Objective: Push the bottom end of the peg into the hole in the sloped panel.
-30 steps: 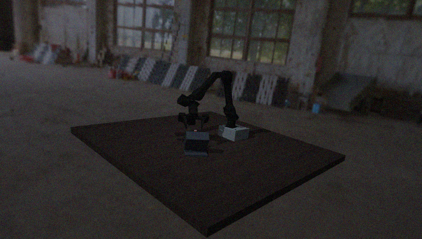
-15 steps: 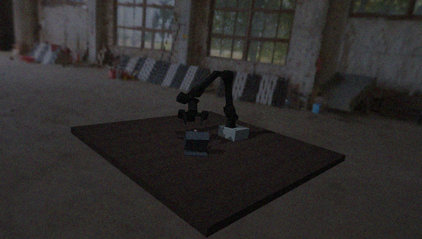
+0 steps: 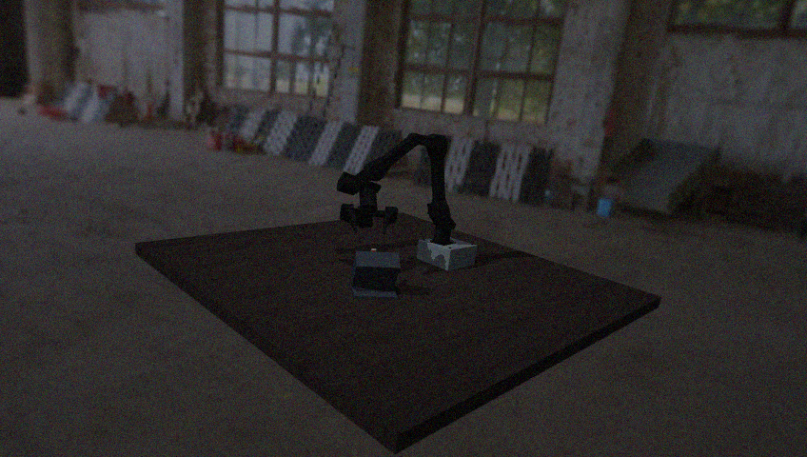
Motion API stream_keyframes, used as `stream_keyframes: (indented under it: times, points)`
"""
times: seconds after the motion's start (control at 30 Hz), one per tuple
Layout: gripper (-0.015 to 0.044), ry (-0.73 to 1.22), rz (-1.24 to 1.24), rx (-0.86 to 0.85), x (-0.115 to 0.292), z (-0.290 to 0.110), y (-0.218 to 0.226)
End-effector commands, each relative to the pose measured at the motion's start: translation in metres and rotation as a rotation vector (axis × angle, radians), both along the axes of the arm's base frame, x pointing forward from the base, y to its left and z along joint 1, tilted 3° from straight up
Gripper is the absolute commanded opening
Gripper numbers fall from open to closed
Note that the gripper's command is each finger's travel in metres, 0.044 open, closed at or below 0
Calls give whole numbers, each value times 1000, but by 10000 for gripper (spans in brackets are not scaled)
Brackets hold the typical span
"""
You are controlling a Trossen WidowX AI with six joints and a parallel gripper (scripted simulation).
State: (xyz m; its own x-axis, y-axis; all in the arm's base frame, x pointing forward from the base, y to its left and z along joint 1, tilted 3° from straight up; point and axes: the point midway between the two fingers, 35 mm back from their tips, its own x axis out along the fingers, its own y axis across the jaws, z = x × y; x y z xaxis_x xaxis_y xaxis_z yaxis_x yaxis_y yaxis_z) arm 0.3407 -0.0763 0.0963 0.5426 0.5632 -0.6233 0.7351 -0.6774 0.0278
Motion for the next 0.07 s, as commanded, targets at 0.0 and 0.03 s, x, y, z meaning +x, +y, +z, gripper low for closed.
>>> stream_keyframes:
  times: [0.0,0.03]
  points:
    - [440,-4,2,3,-2,3,-2]
    - [440,-4,2,3,-2,3,-2]
